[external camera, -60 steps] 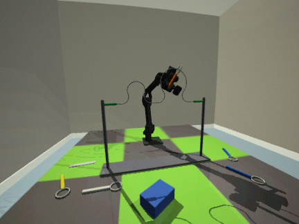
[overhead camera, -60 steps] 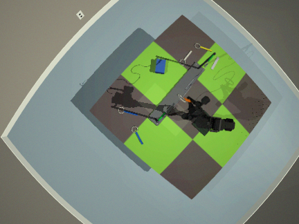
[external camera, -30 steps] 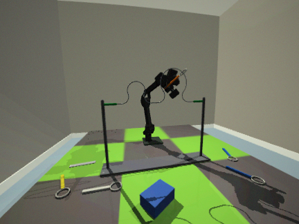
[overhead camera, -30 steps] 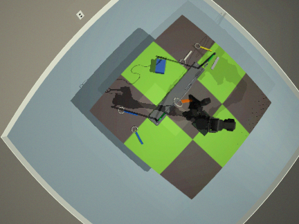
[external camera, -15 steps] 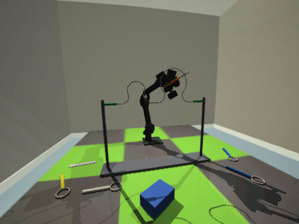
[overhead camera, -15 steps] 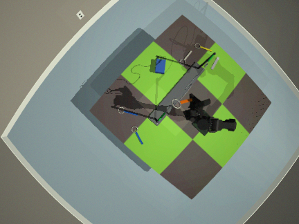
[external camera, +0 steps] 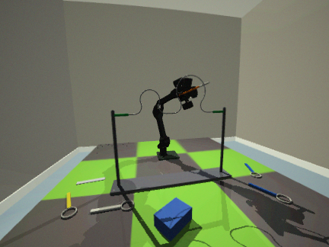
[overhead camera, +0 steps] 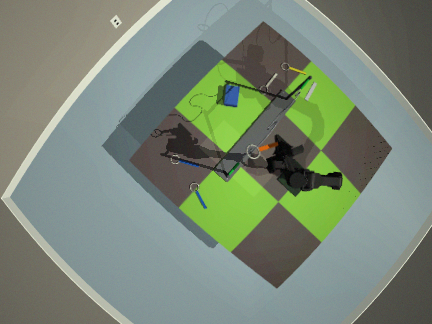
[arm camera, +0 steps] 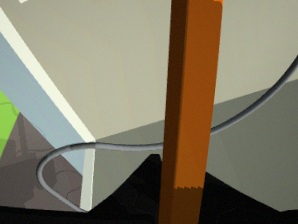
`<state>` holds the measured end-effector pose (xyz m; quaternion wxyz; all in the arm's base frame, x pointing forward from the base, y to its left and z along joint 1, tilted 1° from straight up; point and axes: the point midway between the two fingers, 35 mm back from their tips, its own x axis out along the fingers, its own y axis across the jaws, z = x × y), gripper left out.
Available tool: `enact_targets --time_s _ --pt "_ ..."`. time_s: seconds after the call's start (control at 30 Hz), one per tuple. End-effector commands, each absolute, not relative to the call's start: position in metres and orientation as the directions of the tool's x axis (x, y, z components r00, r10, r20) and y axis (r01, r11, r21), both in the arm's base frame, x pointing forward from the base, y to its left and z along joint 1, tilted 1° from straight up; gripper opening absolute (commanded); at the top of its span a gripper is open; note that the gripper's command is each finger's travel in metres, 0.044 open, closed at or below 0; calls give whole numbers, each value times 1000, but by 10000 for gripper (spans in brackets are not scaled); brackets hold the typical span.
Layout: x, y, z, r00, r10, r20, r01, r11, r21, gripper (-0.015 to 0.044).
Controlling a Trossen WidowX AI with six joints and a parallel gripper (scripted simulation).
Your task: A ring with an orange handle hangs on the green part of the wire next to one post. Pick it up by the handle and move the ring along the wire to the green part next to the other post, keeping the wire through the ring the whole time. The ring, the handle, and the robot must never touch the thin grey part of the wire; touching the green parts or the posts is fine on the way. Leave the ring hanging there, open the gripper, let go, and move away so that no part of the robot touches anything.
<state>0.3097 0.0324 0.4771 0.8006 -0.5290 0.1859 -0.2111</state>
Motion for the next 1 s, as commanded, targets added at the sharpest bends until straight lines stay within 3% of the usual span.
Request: enact_targets --time_s 0.0,0.97 --pt "310 31 476 838 -543 -57 136 308 -942 -150" --pt "310 29 488 837 -535 119 112 -45 -993 -150"
